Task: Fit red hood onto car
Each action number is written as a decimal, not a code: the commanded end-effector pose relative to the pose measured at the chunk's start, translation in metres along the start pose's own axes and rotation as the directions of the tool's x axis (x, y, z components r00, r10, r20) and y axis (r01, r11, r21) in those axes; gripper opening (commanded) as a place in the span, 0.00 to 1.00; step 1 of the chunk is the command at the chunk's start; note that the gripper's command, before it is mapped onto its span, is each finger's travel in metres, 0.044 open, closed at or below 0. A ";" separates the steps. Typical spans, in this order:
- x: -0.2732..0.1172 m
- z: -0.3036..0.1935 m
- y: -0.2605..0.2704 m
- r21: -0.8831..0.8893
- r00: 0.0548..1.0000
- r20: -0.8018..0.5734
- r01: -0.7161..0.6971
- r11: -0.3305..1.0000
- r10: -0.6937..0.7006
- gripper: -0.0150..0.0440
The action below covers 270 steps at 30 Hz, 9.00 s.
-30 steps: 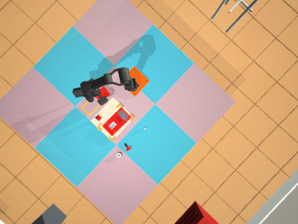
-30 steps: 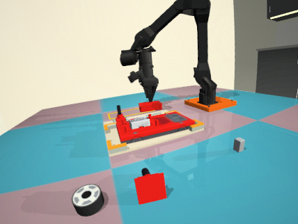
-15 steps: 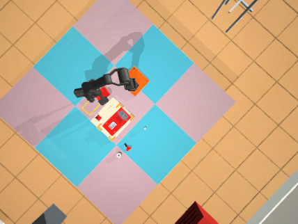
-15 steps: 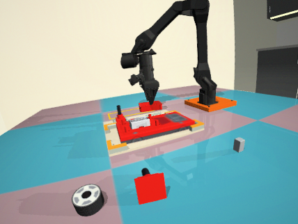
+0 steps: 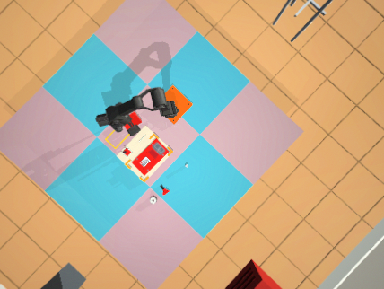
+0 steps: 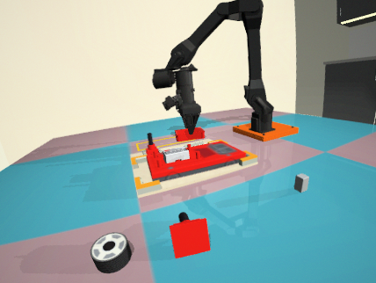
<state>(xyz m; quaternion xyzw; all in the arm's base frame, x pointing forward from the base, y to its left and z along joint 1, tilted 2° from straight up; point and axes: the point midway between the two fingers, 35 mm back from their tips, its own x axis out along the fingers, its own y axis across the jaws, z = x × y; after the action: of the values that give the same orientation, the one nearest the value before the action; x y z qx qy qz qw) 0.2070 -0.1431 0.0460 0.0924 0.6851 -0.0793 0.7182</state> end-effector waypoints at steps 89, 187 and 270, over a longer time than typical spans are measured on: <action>-0.085 0.040 0.062 -0.052 1.000 0.006 -0.014 0.999 0.014 0.25; -0.036 0.067 0.246 -0.166 0.999 0.004 -0.031 0.986 0.032 0.25; -0.026 0.066 0.246 -0.168 1.000 0.006 -0.025 0.986 0.027 0.25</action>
<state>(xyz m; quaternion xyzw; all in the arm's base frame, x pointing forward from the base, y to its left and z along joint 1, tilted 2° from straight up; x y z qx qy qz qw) 0.3288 0.0793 0.0817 0.0395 0.6857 -0.0109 0.7267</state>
